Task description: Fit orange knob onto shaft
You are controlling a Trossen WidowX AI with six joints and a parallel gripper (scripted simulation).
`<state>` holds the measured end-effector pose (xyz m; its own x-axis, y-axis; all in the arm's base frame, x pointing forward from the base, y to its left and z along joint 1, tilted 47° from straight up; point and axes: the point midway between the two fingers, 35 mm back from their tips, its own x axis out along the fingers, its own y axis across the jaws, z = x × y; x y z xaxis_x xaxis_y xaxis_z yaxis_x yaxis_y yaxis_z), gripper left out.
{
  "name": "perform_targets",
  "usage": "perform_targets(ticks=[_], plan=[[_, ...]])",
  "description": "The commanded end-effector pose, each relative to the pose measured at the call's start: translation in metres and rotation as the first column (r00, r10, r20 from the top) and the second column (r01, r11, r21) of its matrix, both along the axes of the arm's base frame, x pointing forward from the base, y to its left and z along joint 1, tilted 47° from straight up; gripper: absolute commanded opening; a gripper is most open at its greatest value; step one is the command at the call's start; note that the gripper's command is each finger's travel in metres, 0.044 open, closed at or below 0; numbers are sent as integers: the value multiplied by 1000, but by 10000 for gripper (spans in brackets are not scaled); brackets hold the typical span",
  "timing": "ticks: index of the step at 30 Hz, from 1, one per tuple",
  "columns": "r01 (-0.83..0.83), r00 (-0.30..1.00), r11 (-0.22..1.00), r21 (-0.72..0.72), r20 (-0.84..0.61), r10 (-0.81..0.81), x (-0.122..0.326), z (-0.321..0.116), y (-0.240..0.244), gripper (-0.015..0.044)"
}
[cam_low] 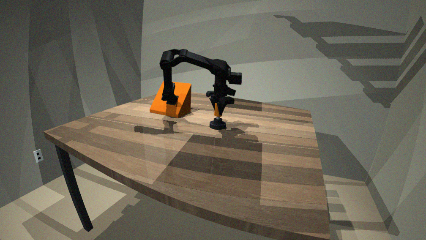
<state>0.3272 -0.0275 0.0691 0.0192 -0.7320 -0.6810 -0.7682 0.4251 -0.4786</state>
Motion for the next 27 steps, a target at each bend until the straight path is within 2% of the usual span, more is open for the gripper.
perform_targets(ticks=[1,11,18,27], plan=[[-1,1000,1000,1,1,1,1,-1,0,0],[-1,1000,1000,1,1,1,3,3,3,0],[134,980,991,15,146,-134,5,3,5,0],[141,978,990,16,153,-141,3,1,2,0]])
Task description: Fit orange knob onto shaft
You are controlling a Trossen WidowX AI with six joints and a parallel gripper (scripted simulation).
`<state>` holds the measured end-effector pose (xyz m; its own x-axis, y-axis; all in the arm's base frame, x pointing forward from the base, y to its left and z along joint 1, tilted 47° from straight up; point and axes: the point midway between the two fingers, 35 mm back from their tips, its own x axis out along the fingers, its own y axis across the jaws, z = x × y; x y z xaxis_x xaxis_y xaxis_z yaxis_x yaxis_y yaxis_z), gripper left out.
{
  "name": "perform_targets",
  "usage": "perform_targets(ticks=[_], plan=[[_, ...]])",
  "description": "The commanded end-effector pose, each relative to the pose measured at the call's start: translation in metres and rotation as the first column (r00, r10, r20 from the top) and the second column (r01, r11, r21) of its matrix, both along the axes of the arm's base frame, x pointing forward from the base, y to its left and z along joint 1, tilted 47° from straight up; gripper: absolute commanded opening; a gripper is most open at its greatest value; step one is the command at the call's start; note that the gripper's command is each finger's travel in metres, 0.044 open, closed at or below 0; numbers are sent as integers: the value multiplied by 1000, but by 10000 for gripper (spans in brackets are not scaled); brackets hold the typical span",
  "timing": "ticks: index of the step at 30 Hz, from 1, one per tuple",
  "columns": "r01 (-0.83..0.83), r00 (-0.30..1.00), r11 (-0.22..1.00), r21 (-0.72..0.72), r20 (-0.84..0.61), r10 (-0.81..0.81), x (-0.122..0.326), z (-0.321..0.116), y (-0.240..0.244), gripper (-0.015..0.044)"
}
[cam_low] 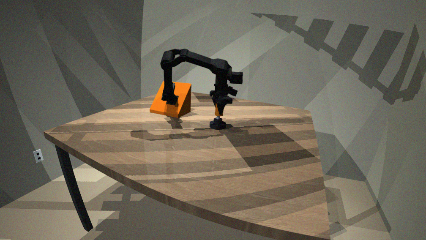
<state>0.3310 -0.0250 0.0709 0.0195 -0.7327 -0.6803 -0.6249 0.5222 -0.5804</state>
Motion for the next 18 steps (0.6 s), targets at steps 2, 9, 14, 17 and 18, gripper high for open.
perform_targets(ticks=[2,9,14,17,18], plan=[[5,1000,1000,2,7,-5,-1,-2,-1,0],[5,1000,1000,2,7,-5,-4,0,-2,0],[5,1000,1000,2,7,-5,-3,0,-1,0],[5,1000,1000,2,7,-5,-2,0,-1,0],[5,1000,1000,2,7,-5,-2,0,-1,0]])
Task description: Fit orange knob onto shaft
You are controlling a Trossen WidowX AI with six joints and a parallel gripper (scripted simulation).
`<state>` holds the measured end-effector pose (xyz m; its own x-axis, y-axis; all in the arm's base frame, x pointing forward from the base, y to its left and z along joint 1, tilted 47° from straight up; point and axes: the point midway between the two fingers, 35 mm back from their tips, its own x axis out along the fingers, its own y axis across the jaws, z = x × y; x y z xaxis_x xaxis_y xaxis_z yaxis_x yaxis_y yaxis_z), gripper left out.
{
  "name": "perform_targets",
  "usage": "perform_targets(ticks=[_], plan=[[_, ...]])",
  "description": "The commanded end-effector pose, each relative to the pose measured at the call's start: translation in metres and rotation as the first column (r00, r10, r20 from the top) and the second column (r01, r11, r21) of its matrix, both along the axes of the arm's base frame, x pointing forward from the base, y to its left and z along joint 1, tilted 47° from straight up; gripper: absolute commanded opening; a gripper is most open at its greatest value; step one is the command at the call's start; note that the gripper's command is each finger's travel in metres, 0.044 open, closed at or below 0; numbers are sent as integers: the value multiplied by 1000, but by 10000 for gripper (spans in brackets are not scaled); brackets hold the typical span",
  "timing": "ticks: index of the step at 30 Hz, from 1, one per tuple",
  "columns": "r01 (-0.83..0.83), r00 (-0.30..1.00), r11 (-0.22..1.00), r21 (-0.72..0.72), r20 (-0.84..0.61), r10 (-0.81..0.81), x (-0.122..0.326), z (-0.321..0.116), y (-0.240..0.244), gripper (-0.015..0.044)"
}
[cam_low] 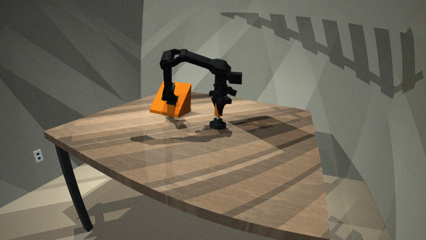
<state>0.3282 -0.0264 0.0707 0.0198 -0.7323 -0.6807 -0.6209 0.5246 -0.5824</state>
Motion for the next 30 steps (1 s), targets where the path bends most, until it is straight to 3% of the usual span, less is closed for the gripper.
perform_targets(ticks=[1,26,30], plan=[[2,1000,1000,1,3,-2,1,0,1,0],[2,1000,1000,1,3,-2,-2,2,2,0],[61,996,998,5,67,-61,-2,2,2,0]])
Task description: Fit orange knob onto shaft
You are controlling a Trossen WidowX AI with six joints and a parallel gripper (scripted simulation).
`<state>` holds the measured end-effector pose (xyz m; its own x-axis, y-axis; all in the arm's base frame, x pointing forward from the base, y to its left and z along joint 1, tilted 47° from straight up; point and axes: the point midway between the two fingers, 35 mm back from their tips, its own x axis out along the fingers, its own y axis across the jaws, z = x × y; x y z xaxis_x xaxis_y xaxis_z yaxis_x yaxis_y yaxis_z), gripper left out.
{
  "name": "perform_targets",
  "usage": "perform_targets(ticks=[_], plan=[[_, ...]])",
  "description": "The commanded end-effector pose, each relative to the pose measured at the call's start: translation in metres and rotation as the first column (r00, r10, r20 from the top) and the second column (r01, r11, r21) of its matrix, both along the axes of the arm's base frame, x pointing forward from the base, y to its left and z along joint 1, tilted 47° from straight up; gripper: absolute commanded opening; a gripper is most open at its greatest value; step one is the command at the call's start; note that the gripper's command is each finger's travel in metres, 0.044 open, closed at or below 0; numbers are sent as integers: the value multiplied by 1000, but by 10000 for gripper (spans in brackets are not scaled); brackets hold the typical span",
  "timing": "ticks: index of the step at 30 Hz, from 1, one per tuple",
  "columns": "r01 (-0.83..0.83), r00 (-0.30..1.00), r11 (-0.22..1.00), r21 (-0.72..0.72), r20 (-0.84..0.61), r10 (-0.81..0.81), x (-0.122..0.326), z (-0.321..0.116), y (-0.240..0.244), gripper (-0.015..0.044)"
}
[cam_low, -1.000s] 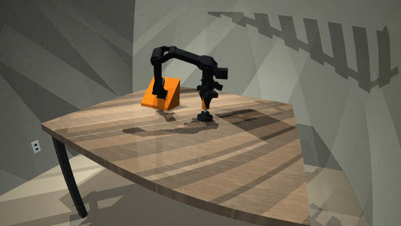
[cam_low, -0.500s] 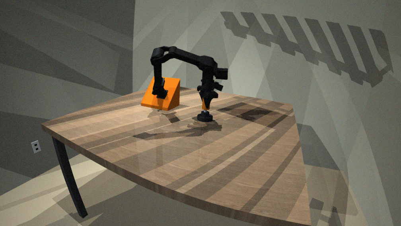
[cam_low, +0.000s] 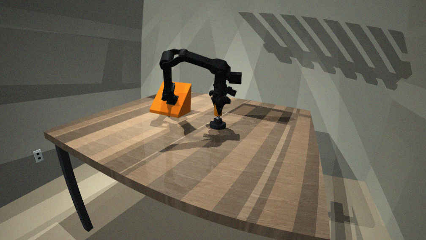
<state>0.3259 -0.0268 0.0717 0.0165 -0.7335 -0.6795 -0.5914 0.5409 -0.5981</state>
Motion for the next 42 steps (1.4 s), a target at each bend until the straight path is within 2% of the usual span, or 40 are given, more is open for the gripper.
perform_targets(ticks=[1,4,42], plan=[[59,996,998,6,70,-60,1,1,2,0],[116,985,993,14,130,-117,2,0,2,0],[116,985,993,14,131,-117,3,0,1,0]])
